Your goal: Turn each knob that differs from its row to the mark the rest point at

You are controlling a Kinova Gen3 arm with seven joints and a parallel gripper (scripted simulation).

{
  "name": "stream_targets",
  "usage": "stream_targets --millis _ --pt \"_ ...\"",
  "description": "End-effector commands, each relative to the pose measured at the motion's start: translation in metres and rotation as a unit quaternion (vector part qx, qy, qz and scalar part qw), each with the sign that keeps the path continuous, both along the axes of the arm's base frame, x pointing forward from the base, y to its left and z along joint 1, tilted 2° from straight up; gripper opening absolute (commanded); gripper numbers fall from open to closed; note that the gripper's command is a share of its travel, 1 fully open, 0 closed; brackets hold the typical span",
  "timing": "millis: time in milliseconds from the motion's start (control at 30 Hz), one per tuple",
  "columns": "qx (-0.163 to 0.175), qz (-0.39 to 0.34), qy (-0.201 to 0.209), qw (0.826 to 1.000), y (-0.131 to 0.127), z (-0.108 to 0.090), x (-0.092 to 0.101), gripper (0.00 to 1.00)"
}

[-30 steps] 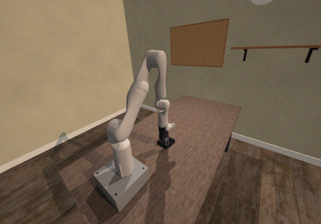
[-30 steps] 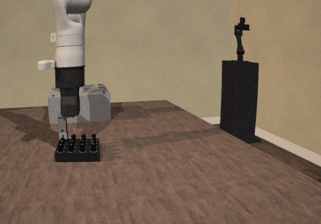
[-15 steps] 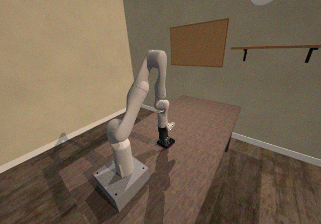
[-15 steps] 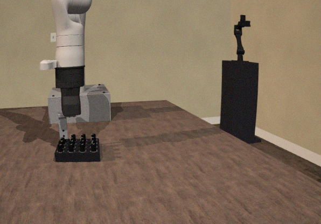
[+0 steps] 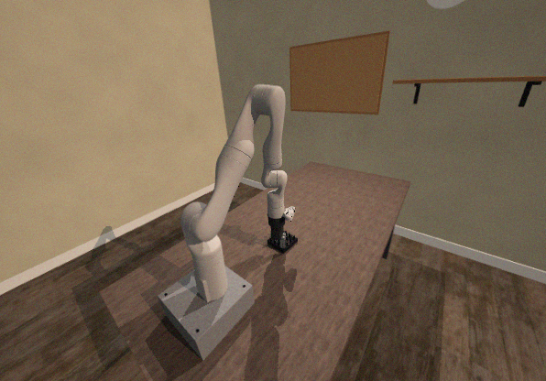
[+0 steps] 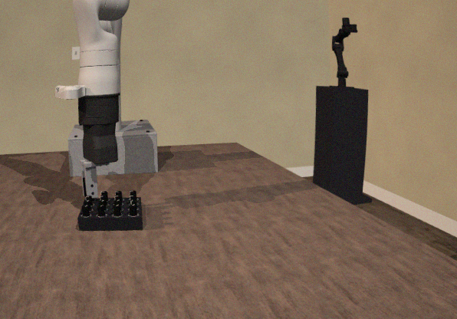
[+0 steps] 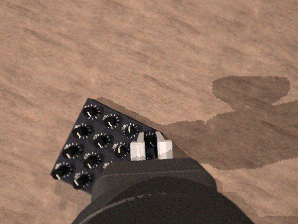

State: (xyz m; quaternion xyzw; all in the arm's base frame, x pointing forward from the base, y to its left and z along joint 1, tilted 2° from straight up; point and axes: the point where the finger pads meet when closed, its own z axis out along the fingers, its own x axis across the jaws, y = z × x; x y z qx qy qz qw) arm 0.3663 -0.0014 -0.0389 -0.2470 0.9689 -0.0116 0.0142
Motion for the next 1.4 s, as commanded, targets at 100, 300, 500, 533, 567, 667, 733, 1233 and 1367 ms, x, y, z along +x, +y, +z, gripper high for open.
stream_targets --millis 100,300,500,533,567,667,733,1233,1367 --pt "0.000 0.053 0.000 0.999 -0.0002 0.0005 0.0004 0.30" --pt "-0.002 0.122 0.001 0.993 -0.0002 0.0005 0.0004 0.30" --pt "-0.005 0.202 0.002 0.979 -0.0002 0.0005 0.0004 0.30" --pt "-0.005 0.214 0.002 0.977 -0.0002 0.0005 0.0004 0.30" --pt "-0.006 0.227 0.002 0.974 -0.0002 0.0005 0.0004 0.30" --pt "-0.007 0.252 0.003 0.968 -0.0002 0.0005 0.0004 0.30" --pt "-0.007 0.264 0.003 0.965 -0.0002 0.0005 0.0004 0.30" --pt "-0.012 0.404 0.005 0.915 -0.0002 0.0005 0.0004 0.30" --pt "-0.013 0.427 0.005 0.904 -0.0002 0.0005 0.0004 0.30"
